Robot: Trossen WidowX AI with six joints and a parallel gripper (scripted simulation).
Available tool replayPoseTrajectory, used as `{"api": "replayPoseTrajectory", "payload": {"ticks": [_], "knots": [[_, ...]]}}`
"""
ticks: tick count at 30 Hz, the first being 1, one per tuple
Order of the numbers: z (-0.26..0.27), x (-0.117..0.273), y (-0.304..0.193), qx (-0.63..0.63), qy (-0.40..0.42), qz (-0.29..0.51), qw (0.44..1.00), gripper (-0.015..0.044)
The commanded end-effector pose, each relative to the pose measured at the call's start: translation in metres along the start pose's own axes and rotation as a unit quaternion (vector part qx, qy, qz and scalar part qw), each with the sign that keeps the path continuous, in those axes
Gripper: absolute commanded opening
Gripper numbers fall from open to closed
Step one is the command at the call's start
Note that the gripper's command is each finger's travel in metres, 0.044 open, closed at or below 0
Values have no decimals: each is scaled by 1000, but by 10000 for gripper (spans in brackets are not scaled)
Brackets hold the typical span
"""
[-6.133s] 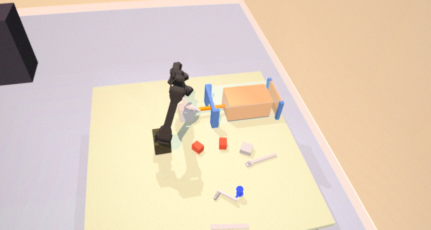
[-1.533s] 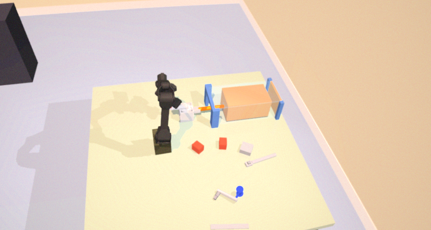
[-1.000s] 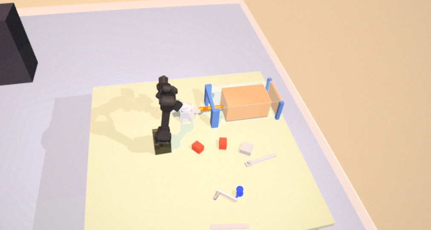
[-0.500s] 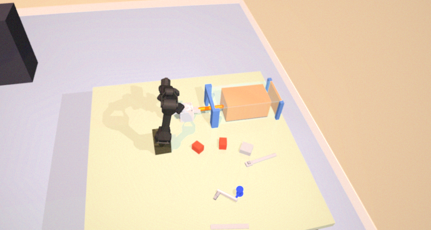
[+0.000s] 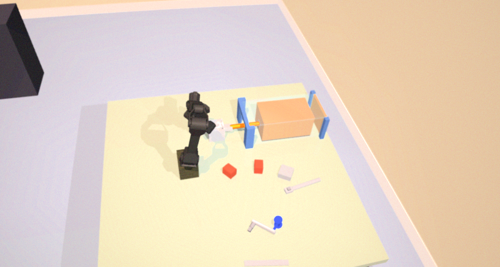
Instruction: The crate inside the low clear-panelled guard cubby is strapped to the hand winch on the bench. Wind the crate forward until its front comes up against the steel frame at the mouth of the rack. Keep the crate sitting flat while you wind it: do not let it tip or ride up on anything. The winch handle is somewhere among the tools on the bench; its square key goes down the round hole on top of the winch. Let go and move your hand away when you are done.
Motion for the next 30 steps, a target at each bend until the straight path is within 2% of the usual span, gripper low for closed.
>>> {"api": "replayPoseTrajectory", "payload": {"ticks": [1, 30], "knots": [[-13, -2, -3, 2, -17, 2, 1000, 0], [-42, -4, 2, 2, -19, 2, 1000, 0]]}}
Point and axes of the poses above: the point midway between the two fingers, 35 mm back from their tips, its own x axis back along the fingers, its own z axis across the jaws, y = z × x, the point moved 4 cm from there along x, back along the fingers
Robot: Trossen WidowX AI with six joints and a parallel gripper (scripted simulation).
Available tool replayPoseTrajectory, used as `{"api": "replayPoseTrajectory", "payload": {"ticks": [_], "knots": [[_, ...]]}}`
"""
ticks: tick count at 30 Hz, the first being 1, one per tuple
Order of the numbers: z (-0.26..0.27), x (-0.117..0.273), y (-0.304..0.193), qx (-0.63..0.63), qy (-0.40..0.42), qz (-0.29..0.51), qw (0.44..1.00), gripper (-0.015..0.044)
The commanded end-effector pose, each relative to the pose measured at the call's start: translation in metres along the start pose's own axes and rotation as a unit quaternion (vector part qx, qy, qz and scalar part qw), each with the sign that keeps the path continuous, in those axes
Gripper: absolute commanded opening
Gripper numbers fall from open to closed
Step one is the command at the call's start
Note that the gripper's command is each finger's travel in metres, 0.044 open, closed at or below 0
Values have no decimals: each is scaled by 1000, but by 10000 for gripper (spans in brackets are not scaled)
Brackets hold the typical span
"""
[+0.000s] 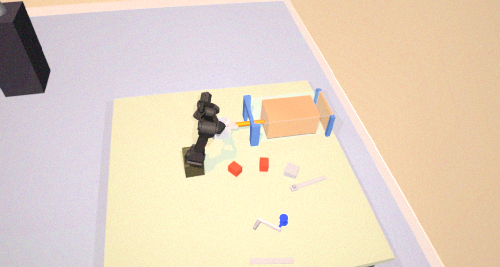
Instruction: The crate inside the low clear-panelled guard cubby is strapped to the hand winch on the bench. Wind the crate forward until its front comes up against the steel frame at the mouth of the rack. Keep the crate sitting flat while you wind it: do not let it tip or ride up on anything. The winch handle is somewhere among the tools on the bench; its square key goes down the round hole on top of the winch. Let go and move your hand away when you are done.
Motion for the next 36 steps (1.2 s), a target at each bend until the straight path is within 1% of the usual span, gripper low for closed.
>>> {"api": "replayPoseTrajectory", "payload": {"ticks": [1, 36], "knots": [[-14, -4, 1, -2, -23, -2, 1000, 0], [-46, -10, 17, -2, -24, -2, 1000, 0]]}}
Point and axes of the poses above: the point midway between the two fingers, 35 mm back from their tips, its own x axis back along the fingers, its own z axis across the jaws, y = z × x, the point moved 4 cm from there along x, back along the fingers
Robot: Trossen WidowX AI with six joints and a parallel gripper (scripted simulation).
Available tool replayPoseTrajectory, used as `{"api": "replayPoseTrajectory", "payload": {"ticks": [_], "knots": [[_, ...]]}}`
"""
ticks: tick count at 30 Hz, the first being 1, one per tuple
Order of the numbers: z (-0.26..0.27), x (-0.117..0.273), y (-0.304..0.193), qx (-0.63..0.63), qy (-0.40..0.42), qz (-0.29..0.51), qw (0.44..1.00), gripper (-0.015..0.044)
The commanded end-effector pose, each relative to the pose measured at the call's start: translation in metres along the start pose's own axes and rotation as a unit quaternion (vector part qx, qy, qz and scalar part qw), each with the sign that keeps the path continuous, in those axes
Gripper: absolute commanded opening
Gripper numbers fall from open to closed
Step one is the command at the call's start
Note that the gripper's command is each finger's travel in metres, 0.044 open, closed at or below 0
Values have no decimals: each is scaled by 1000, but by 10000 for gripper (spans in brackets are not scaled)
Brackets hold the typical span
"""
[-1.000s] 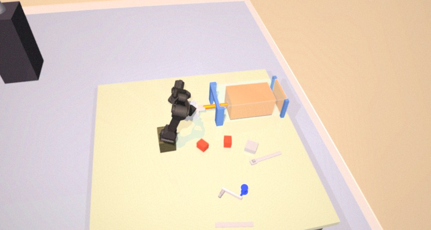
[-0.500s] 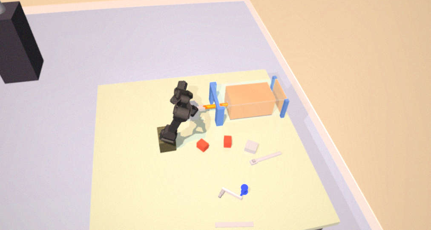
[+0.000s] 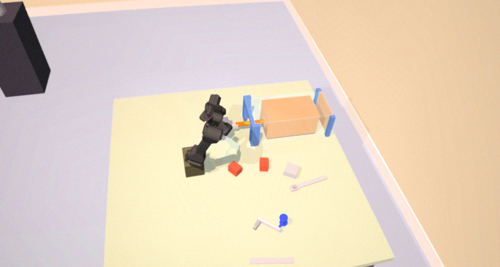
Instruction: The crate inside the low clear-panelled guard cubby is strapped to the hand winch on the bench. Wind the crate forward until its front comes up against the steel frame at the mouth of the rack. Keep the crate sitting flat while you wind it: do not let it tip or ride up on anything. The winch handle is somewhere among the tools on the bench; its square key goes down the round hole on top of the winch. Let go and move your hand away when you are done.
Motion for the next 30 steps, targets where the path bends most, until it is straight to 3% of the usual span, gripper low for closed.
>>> {"api": "replayPoseTrajectory", "payload": {"ticks": [1, 30], "knots": [[-12, -5, 6, -9, -19, -5, 1000, 0], [-32, -14, 26, -9, -20, -5, 1000, 0]]}}
Point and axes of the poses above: the point midway between the two fingers, 35 mm back from their tips, its own x axis back along the fingers, its own z axis across the jaws, y = z × x, the point moved 4 cm from there along x, back along the fingers
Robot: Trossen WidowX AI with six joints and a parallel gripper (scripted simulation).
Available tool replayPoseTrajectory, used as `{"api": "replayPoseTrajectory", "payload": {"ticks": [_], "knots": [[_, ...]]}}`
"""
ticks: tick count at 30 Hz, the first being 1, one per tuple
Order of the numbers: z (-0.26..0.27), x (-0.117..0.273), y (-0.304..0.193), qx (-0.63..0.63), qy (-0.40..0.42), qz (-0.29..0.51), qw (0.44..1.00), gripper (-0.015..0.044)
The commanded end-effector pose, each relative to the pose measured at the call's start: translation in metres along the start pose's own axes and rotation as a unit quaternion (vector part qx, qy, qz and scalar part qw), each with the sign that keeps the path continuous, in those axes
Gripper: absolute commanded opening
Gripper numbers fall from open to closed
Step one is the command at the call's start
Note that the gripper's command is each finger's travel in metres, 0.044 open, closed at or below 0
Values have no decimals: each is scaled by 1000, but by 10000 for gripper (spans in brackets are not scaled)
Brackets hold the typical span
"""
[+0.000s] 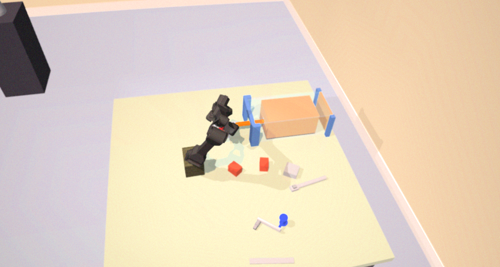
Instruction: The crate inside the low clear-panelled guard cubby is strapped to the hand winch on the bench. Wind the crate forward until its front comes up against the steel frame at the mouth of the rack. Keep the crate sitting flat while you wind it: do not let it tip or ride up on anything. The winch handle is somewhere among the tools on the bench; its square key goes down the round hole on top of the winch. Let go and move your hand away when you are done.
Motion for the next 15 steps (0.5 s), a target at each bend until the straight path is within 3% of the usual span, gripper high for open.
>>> {"api": "replayPoseTrajectory", "payload": {"ticks": [1, 15], "knots": [[-6, -5, 6, -9, -7, -2, 1000, 0], [-14, -10, 18, -9, -8, -2, 1000, 0]]}}
Point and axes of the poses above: the point midway between the two fingers, 35 mm back from their tips, its own x axis back along the fingers, its own z axis across the jaws, y = z × x, the point moved 4 cm from there along x, back along the fingers
